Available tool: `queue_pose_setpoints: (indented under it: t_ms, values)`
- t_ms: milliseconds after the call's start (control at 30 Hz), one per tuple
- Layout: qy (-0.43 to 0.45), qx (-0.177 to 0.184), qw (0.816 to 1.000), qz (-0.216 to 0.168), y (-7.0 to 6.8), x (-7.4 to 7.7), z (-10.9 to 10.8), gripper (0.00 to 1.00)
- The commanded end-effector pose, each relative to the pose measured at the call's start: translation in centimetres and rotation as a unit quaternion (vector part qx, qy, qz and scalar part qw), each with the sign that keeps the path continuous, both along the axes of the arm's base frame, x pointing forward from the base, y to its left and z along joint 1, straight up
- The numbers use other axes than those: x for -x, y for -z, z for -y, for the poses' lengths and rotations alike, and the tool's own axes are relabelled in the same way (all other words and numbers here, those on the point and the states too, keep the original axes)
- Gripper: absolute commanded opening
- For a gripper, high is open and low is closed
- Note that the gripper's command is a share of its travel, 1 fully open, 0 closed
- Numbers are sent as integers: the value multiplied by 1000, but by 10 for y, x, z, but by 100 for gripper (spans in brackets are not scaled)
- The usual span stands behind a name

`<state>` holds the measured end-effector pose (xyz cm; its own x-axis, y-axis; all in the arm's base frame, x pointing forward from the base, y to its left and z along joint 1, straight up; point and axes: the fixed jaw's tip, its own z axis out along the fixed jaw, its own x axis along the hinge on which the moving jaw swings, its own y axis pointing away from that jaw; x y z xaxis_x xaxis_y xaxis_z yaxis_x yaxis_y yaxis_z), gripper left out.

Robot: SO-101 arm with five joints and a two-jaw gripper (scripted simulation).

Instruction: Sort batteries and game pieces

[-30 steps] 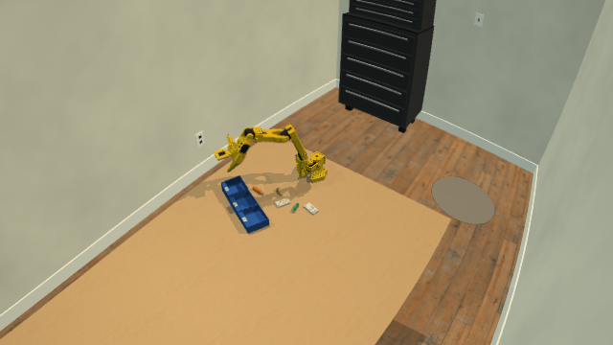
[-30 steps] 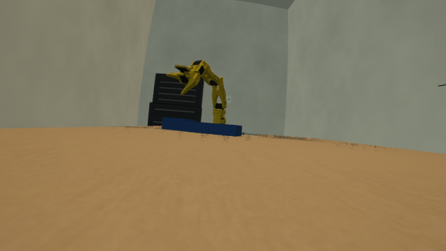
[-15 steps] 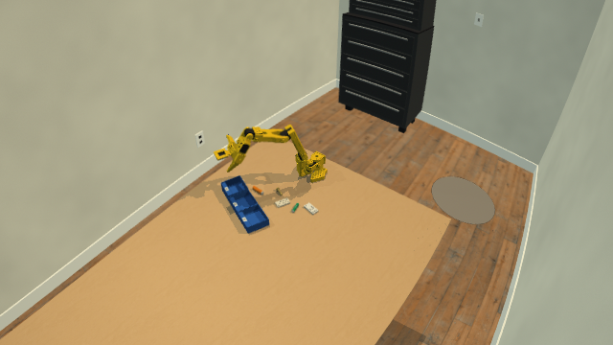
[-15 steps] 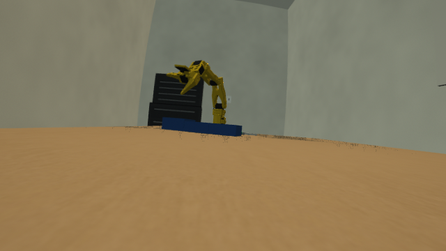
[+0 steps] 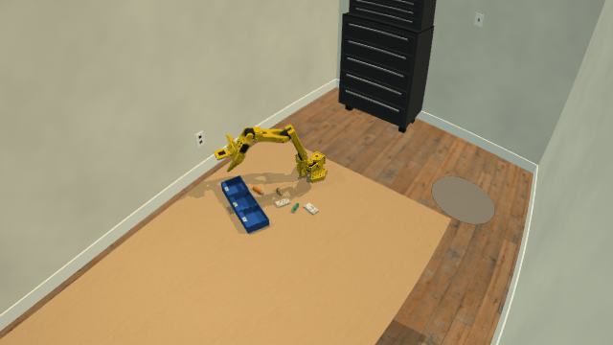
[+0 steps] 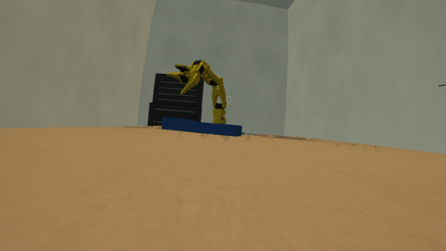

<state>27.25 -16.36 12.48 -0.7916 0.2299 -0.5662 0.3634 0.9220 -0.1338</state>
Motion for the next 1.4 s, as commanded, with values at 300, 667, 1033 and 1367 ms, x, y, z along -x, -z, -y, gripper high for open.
queue_pose_setpoints:
  t_ms: [300,667,1033,1367]
  values:
    - [2,4,1000,3,-2,-1,4,100]
    - [2,-27,999,-46,32,0,3,100]
    - [2,-43,997,-70,48,2,2,100]
    - [2,-45,996,-73,48,3,2,100]
